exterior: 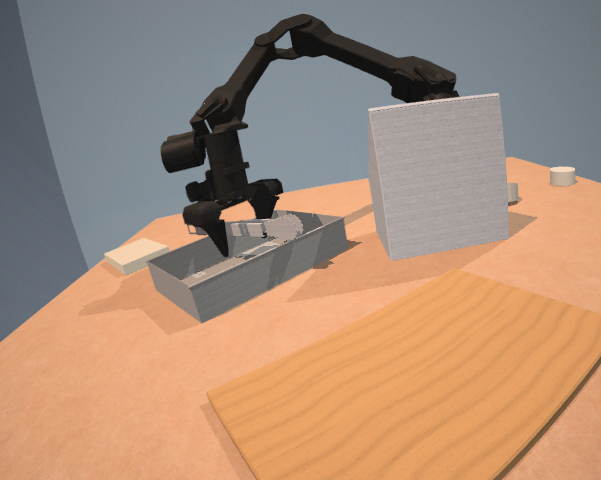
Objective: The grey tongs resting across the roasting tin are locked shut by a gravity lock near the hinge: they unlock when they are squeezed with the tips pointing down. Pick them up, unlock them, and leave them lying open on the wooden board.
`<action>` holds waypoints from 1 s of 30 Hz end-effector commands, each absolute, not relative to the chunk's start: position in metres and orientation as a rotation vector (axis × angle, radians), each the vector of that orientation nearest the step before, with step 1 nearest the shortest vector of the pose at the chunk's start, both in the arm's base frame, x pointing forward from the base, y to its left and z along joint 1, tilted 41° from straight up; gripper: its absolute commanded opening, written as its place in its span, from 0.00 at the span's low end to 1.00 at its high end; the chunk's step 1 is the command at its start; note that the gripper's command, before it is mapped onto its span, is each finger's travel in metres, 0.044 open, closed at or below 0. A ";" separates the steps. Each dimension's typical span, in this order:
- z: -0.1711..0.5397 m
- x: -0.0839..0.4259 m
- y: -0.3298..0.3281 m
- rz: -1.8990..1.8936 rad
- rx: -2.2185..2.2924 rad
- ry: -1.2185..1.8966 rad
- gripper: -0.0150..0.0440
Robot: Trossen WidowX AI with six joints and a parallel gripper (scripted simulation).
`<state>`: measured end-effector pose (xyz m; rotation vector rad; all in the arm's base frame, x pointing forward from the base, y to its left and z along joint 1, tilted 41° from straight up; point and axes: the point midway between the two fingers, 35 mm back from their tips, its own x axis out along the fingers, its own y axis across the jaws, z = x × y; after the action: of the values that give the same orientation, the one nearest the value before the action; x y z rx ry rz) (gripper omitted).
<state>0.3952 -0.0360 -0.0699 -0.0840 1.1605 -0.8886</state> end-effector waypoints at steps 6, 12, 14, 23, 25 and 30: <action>-0.080 0.393 -0.045 -0.892 -0.096 1.166 1.00; -0.077 0.395 -0.043 -0.891 -0.086 1.163 0.78; -0.077 0.395 -0.043 -0.891 -0.086 1.163 0.69; -0.077 0.395 -0.043 -0.891 -0.086 1.163 0.42; -0.077 0.395 -0.043 -0.891 -0.086 1.163 0.40; -0.077 0.395 -0.043 -0.891 -0.086 1.163 0.34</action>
<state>0.3938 -0.0431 -0.0772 -0.0894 1.1645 -0.8922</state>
